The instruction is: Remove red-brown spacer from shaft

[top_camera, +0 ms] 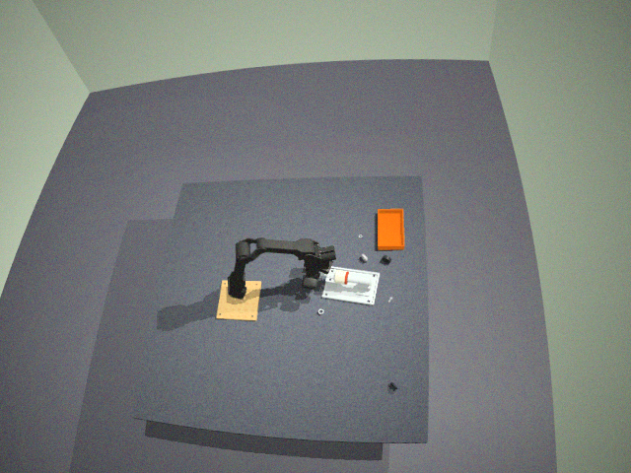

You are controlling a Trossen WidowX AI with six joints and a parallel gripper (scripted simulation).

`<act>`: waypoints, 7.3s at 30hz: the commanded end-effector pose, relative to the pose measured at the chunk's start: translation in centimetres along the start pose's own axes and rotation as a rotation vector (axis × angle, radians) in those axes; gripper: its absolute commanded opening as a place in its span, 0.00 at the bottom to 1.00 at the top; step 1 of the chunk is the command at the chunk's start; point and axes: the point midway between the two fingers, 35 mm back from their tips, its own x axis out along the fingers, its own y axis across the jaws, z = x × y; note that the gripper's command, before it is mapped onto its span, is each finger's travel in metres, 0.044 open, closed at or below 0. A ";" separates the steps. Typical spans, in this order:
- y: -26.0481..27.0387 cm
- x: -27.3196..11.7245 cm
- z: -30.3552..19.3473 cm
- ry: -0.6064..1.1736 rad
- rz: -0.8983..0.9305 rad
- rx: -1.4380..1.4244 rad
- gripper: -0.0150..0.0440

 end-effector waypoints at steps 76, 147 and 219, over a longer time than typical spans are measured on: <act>0.0 0.0 -0.4 0.005 0.001 0.001 0.25; 0.0 0.0 1.6 0.004 0.001 0.001 0.25; 0.0 0.0 3.5 0.002 0.001 0.001 0.25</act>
